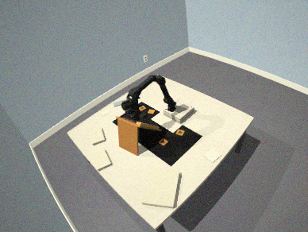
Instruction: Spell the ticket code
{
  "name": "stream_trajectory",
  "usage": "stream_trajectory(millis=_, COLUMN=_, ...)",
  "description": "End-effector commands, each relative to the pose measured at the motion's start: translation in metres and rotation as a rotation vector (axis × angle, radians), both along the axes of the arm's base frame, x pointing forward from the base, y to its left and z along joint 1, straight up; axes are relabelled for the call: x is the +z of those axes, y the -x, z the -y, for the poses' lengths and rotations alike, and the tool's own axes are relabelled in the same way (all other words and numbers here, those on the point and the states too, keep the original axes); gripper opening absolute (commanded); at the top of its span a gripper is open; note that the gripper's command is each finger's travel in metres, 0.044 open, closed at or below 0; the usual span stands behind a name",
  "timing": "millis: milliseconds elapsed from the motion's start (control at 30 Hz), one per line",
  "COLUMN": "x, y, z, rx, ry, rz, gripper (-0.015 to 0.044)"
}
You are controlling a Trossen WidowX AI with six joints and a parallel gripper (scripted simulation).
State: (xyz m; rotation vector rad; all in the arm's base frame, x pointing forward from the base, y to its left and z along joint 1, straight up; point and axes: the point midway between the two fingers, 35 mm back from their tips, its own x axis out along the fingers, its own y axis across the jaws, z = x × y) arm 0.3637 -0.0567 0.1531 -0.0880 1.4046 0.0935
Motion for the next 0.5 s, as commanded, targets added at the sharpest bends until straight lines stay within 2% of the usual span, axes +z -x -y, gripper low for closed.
stream_trajectory(millis=0, x=0.0009, y=0.0009, z=-0.002, rx=-0.003, ry=0.003, rz=0.003, gripper=0.0)
stream_trajectory(millis=467, x=0.0007, y=0.0012, z=-0.0066, rx=-0.003, ry=0.003, rz=0.003, gripper=0.0)
